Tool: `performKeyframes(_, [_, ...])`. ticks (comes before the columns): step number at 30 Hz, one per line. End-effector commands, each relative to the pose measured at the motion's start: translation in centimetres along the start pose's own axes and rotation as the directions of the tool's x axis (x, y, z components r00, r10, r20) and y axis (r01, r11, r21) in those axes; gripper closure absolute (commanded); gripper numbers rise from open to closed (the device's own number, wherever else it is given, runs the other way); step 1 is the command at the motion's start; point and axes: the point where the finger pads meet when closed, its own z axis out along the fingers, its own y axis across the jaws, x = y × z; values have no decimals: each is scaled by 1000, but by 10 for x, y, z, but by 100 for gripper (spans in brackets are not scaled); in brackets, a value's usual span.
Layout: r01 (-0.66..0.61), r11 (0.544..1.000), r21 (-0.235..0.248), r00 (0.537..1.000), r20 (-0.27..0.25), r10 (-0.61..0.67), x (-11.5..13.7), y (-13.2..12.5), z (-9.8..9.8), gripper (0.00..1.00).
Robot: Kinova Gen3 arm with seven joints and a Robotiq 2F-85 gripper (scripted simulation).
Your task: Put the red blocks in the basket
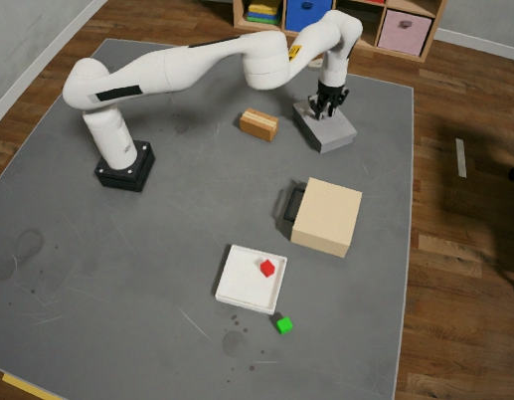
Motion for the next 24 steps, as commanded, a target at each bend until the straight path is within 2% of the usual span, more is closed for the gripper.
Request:
performKeyframes(1, [0,1000,-2,1000,0,0,0,1,-1,52])
performKeyframes(5, [0,1000,-2,1000,0,0,0,1,-1,52])
performKeyframes(6, [0,1000,-2,1000,0,0,0,1,-1,90])
performKeyframes(24, [0,1000,-2,1000,0,0,0,1,-1,90])
